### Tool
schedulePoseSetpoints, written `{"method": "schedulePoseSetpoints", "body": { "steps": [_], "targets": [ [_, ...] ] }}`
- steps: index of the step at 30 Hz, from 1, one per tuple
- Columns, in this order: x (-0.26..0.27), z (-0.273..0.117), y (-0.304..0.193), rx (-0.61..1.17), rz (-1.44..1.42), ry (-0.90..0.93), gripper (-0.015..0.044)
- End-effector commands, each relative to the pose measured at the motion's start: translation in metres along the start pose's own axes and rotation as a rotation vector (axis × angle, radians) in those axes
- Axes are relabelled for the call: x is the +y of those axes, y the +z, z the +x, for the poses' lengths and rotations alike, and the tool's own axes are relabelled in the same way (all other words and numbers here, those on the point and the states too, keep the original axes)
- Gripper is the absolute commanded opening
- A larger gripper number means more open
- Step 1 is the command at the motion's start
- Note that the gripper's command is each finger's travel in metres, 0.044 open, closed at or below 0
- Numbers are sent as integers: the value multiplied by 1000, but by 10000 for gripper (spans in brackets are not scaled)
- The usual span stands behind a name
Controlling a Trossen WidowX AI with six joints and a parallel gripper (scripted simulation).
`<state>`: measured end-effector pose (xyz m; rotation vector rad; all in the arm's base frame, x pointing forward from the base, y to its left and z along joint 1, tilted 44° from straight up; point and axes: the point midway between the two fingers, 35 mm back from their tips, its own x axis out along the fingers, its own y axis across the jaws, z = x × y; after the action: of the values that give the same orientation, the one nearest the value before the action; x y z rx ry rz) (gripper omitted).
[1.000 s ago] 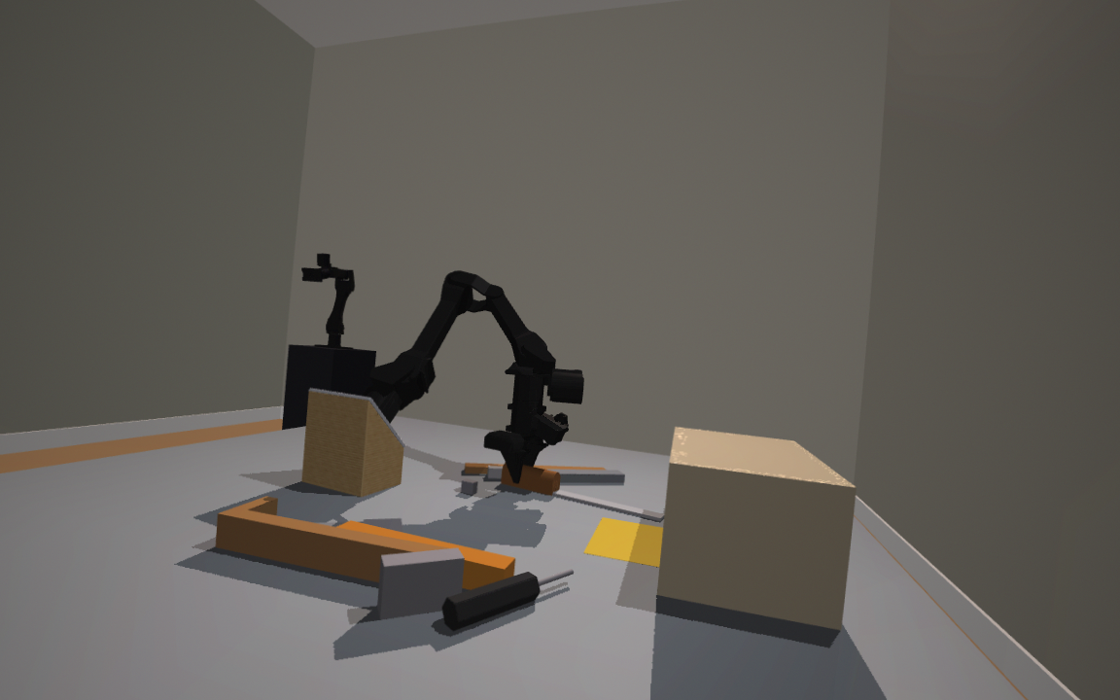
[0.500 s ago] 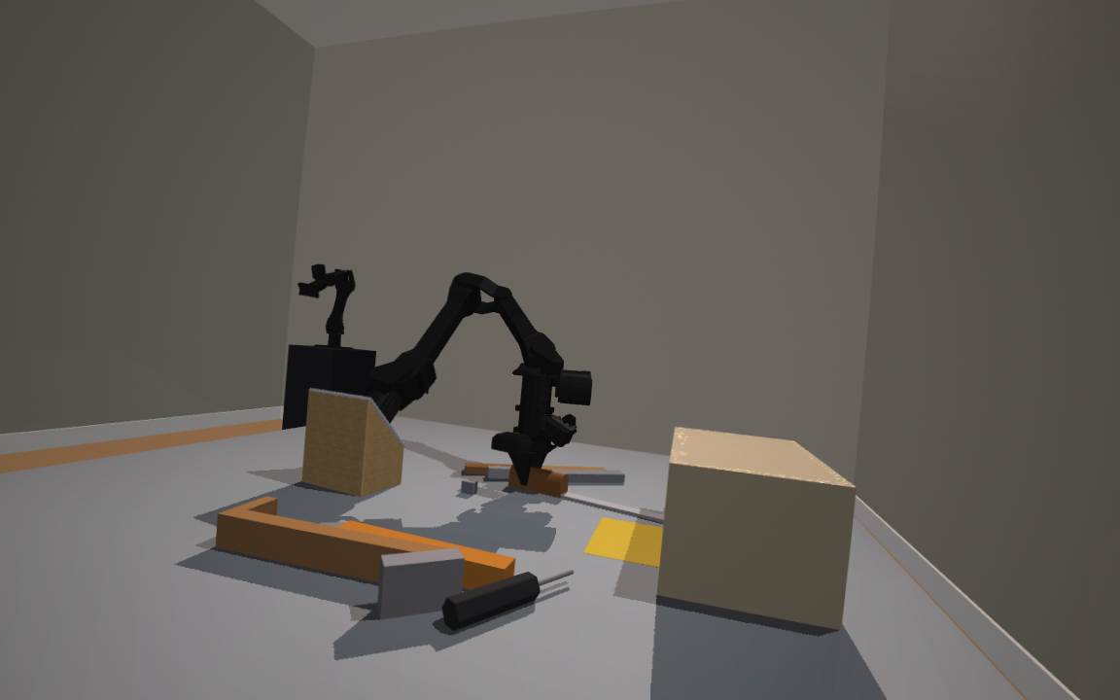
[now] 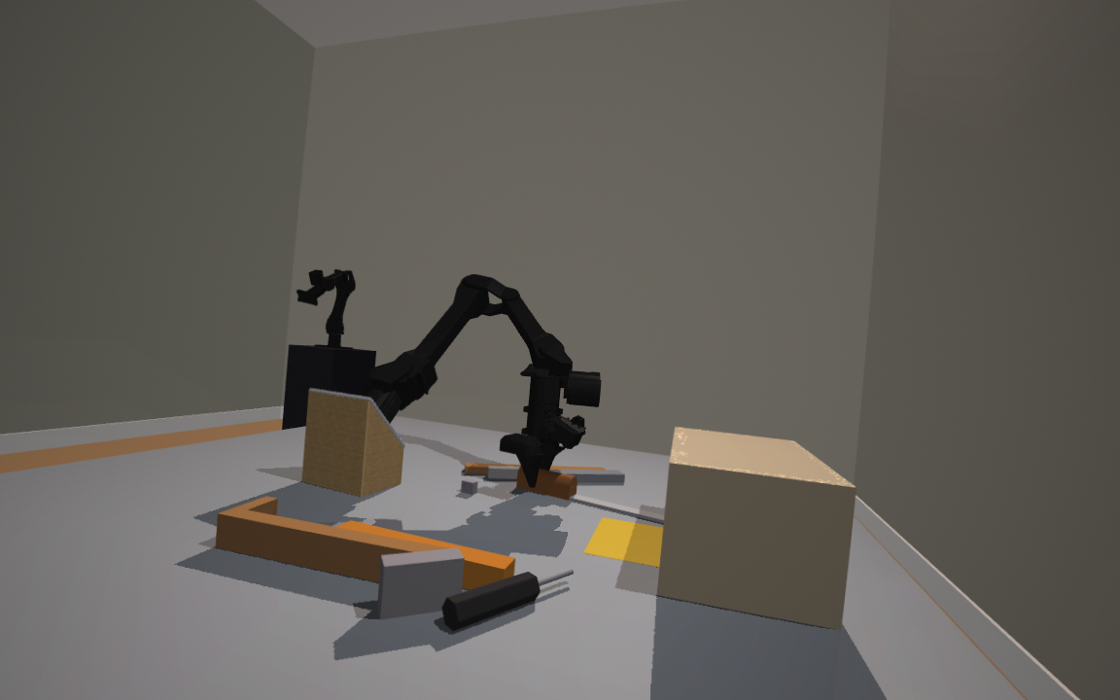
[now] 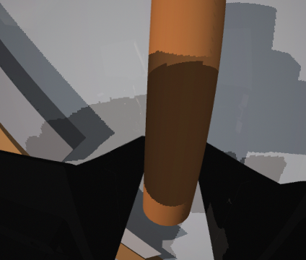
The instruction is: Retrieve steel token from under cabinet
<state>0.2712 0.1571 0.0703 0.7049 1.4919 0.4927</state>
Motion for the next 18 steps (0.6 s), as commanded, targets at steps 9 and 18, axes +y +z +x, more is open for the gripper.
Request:
{"method": "schedulePoseSetpoints", "body": {
  "steps": [9,18],
  "targets": [
    [1,0,16,-1,-4,2,0],
    [0,0,27,-1,-4,2,0]
  ]
}}
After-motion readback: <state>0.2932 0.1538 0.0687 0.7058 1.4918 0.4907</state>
